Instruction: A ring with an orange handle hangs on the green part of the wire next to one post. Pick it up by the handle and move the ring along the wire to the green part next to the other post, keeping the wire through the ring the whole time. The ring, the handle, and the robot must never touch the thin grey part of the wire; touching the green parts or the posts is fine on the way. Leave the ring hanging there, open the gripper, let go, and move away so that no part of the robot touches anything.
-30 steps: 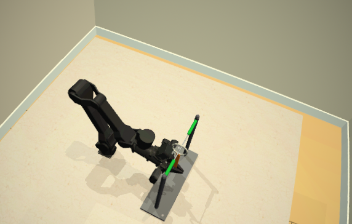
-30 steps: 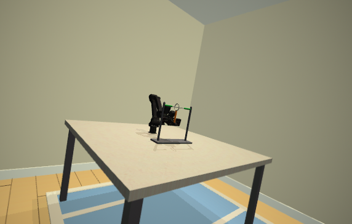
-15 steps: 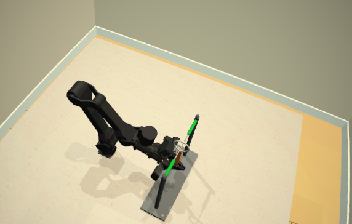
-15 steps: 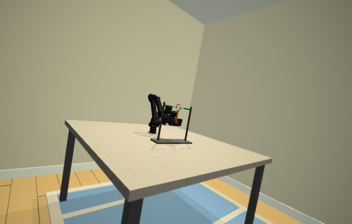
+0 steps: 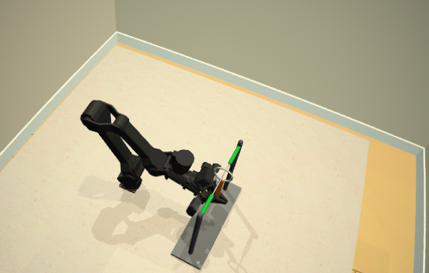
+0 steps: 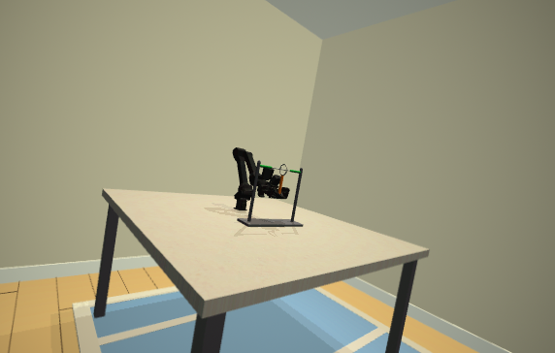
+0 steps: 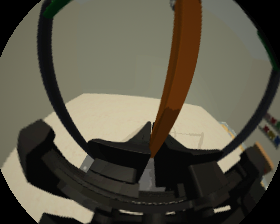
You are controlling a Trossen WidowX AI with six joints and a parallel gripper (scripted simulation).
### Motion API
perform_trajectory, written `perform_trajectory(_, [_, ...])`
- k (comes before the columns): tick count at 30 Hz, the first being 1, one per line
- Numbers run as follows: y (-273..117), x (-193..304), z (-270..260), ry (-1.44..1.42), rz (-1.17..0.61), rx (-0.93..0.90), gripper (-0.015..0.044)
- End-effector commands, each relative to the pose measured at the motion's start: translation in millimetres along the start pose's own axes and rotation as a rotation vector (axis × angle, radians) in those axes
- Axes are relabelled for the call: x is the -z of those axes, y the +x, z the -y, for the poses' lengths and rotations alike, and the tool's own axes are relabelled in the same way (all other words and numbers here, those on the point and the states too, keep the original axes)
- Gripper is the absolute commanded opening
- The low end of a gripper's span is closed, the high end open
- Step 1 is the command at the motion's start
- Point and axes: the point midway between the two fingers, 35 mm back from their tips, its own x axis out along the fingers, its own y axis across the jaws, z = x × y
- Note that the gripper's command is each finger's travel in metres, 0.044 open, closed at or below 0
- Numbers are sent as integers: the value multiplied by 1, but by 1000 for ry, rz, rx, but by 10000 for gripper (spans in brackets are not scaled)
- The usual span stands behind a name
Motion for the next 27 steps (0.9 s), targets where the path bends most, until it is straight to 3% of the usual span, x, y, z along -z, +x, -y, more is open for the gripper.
perform_trajectory(1, [0, 0, -3, 4, 0, 1, -150])
perform_trajectory(27, [1, 0, -30, 5, -3, -4, -150])
